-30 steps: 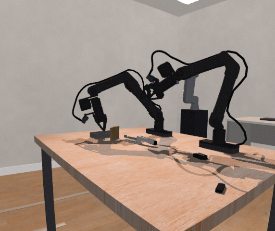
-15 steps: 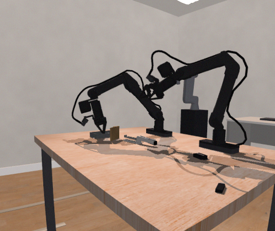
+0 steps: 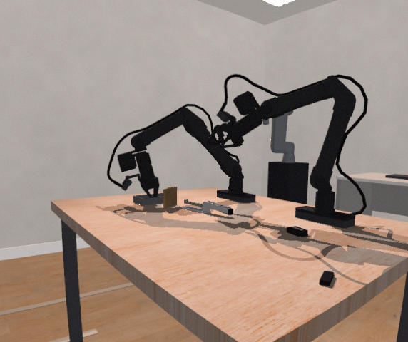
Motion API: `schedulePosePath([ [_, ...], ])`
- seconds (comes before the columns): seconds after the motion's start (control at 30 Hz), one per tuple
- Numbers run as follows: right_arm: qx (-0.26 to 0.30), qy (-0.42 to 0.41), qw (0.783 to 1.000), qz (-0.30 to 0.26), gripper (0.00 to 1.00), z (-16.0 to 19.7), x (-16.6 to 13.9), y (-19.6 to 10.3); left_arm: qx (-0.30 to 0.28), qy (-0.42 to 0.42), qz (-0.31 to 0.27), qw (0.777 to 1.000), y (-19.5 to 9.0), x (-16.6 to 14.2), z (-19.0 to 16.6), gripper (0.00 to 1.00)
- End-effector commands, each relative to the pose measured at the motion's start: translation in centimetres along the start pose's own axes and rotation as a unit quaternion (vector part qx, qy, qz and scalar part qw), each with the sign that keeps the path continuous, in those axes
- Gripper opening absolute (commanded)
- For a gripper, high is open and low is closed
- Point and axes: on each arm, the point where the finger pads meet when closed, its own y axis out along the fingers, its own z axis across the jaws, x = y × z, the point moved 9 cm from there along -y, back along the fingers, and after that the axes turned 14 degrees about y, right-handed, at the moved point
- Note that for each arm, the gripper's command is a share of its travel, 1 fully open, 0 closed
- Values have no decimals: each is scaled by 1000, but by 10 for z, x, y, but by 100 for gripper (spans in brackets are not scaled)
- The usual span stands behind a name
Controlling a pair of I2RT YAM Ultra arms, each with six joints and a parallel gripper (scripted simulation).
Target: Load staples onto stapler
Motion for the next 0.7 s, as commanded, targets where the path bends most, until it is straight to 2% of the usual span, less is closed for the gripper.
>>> schedulePosePath([
  [0.0,5,3,1000,-8,27,3,3,2,12,1,-25,1000,-10,11,3,100],
  [0.13,5,3,1000,-8,27,3,3,2,12,1,-25,1000,-10,11,3,100],
  [0.17,5,3,1000,-8,22,3,3,2,12,1,-25,1000,-10,11,3,100],
  [0.23,5,3,1000,-8,22,3,3,2,12,1,-25,1000,-10,11,3,100],
  [0.27,5,3,1000,-8,18,3,3,2,12,1,-25,1000,-10,11,3,100],
  [0.4,5,3,1000,-8,18,3,3,2,12,1,-25,1000,-10,11,3,100],
  [0.67,2,1,1000,-5,7,1,2,1,12,1,-25,1000,-10,11,3,100],
])
